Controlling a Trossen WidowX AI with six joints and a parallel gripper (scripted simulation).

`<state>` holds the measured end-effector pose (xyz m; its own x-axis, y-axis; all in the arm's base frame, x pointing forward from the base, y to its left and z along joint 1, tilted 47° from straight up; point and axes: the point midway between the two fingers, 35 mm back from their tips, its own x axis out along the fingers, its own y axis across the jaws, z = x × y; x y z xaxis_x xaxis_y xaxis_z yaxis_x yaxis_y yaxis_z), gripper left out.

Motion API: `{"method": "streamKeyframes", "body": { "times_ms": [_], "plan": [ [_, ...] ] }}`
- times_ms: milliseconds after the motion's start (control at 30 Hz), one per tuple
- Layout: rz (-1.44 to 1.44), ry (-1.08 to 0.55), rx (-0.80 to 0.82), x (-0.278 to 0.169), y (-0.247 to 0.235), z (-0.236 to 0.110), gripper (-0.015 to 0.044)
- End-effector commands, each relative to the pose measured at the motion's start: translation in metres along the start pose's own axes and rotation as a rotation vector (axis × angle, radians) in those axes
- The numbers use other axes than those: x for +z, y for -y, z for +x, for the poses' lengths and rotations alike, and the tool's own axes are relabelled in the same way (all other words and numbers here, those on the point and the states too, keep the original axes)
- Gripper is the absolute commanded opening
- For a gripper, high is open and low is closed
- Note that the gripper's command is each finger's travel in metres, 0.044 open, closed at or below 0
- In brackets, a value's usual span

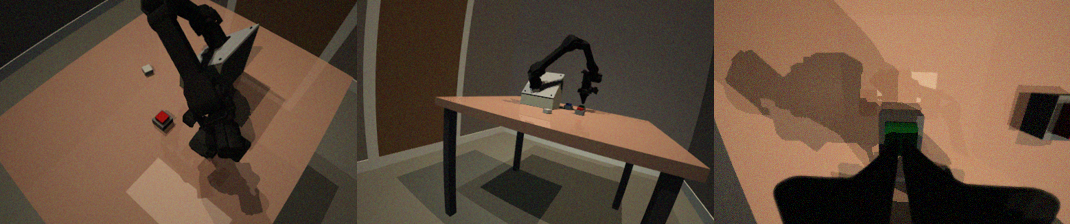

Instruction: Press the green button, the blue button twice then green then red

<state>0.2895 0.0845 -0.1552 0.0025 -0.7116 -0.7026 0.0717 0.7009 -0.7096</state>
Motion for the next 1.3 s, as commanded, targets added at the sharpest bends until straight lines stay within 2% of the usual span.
{"method": "streamKeyframes", "body": {
  "times_ms": [0, 1033, 1167, 1267],
  "plan": [
    [-0.012, -0.007, -0.012, -0.004, 0.001, 0.011, 0.002],
    [-0.012, -0.007, -0.013, -0.004, 0.001, 0.02, 0.002],
    [-0.012, -0.007, -0.011, -0.004, 0.0, -0.012, 0.002],
    [-0.012, -0.007, -0.011, -0.004, 0.0, -0.014, 0.002]
  ]
}}
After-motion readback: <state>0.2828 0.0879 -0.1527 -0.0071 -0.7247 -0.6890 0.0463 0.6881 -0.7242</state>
